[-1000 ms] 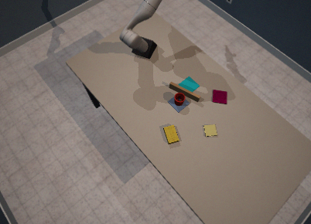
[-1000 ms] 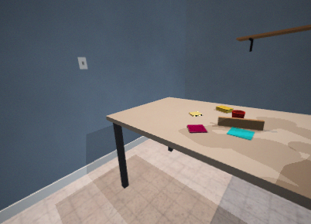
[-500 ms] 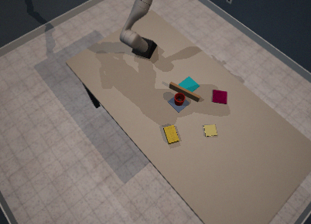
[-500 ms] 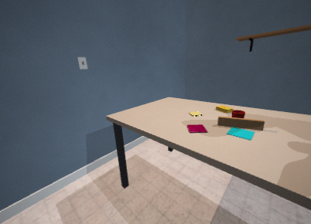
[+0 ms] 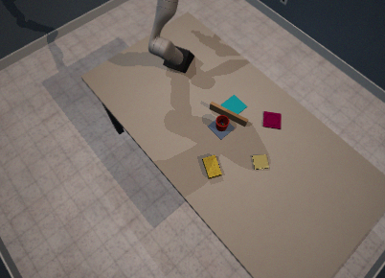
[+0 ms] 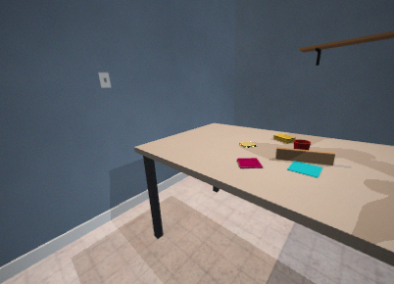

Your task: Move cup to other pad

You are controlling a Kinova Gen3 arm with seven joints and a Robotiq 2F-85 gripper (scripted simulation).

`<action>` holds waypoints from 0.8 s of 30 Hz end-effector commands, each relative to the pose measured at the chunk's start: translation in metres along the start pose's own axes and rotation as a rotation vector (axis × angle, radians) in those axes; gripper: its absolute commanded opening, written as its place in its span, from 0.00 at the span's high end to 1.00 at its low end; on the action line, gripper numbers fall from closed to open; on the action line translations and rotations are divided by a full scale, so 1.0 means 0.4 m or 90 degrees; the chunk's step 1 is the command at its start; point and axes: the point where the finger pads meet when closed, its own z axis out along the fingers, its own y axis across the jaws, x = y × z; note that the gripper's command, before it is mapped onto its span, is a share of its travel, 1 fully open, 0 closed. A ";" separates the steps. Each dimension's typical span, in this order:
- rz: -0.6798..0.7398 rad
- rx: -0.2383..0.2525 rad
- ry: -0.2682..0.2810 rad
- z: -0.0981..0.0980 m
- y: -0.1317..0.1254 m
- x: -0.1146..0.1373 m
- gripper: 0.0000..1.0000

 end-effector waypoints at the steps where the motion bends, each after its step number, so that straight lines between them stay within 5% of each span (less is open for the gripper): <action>1: -0.018 0.014 -0.028 0.020 -0.105 -0.141 1.00; 2: -0.021 0.033 -0.071 0.007 -0.128 -0.180 1.00; 5: -0.021 0.033 -0.071 0.008 -0.205 -0.293 1.00; 6: -0.026 0.051 -0.116 -0.010 -0.224 -0.329 1.00; 8: -0.026 0.051 -0.116 -0.015 -0.273 -0.408 1.00; 10: -0.026 0.051 -0.116 -0.015 -0.273 -0.408 1.00; 11: -0.032 0.069 -0.162 -0.043 -0.326 -0.502 1.00; 12: -0.032 0.069 -0.162 -0.048 -0.343 -0.531 1.00; 13: -0.038 0.087 -0.209 -0.072 -0.359 -0.570 1.00; 15: -0.038 0.087 -0.209 -0.095 -0.408 -0.657 1.00; 16: -0.046 0.104 -0.256 -0.124 -0.425 -0.695 1.00; 19: -0.046 0.104 -0.256 -0.164 -0.487 -0.814 1.00; 20: -0.054 0.120 -0.305 -0.197 -0.498 -0.846 1.00; 23: -0.054 0.120 -0.305 -0.244 -0.553 -0.962 1.00; 24: -0.064 0.136 -0.354 -0.281 -0.562 -0.992 1.00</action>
